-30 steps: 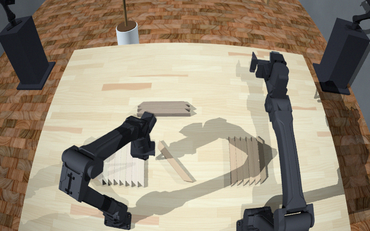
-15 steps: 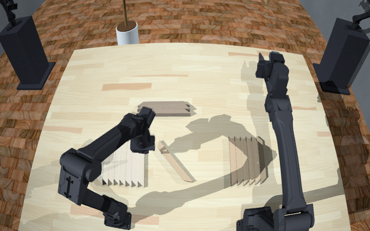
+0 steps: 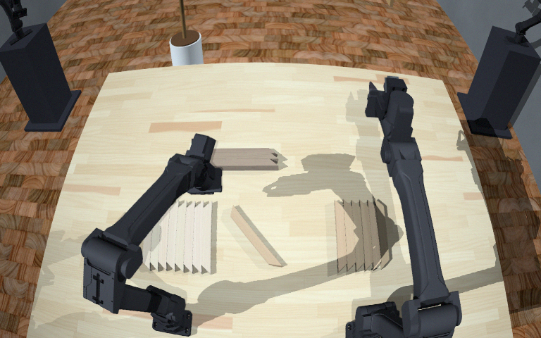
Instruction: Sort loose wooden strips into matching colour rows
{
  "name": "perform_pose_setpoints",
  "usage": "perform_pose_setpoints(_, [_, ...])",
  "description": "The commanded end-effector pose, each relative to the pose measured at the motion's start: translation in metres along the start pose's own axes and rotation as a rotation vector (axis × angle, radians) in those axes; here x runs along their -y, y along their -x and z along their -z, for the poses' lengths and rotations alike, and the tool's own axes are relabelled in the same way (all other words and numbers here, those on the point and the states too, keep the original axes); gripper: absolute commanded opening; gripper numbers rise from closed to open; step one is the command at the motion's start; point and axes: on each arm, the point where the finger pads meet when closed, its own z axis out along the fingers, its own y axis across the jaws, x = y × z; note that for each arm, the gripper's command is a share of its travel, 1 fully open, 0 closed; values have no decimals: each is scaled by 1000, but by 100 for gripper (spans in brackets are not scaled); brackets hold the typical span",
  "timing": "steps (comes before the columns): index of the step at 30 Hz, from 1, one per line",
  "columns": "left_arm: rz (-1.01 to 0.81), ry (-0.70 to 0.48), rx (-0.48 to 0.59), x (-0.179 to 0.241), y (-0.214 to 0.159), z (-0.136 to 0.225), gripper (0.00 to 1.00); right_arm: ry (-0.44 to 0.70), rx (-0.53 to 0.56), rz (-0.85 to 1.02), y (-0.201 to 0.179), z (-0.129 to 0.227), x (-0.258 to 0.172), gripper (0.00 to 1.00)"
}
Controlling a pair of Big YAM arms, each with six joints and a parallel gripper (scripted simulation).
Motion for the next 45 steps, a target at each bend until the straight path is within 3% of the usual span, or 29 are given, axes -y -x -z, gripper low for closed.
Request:
perform_pose_setpoints(1, [-36,-55,288,1,97,45,1,71,-63,-24,1,-20,-37,42])
perform_pose_setpoints(7, [-62,-65,514,-7,149,88,1,148,-231,-22,-53,-35,-85,42])
perform_pose_setpoints(9, [-62,-65,514,-7,149,88,1,148,-231,-22,-53,-35,-85,42])
perform_pose_setpoints(11, [-70,-60,570,-11,180,109,1,169,-280,-18,-67,-37,-99,42])
perform_pose_setpoints(12, [-56,-63,507,-10,165,89,1,179,-304,-16,-74,-37,-106,42])
perform_pose_setpoints(16, [-86,-46,758,-19,204,166,1,219,-424,1,-115,-38,-139,42])
perform_pose_setpoints(21, [-110,-25,930,-28,225,207,1,287,-586,33,-169,-29,-184,42])
perform_pose_setpoints(24, [-125,-4,1008,-36,243,239,1,318,-680,57,-200,-20,-209,42])
perform_pose_setpoints(26, [-125,-4,1008,-36,243,239,1,318,-680,57,-200,-20,-209,42])
perform_pose_setpoints(28, [-135,13,1059,-44,267,276,1,337,-743,77,-220,-12,-224,42])
perform_pose_setpoints(34, [-145,46,1184,-53,278,323,1,381,-945,152,-285,21,-262,42])
perform_pose_setpoints(35, [-144,43,1229,-50,273,348,1,388,-977,167,-294,28,-268,42])
perform_pose_setpoints(38, [-146,36,1242,-45,273,352,1,410,-1077,217,-324,51,-286,42])
perform_pose_setpoints(41, [-123,14,1183,-40,274,322,1,426,-1175,273,-352,76,-303,42])
perform_pose_setpoints(43, [-123,14,1183,-40,274,322,1,426,-1175,273,-352,76,-303,42])
perform_pose_setpoints(44, [-117,14,1112,-42,262,292,1,427,-1205,289,-360,83,-305,42])
perform_pose_setpoints(45, [-117,16,1118,-43,260,295,1,417,-1147,254,-338,68,-297,42])
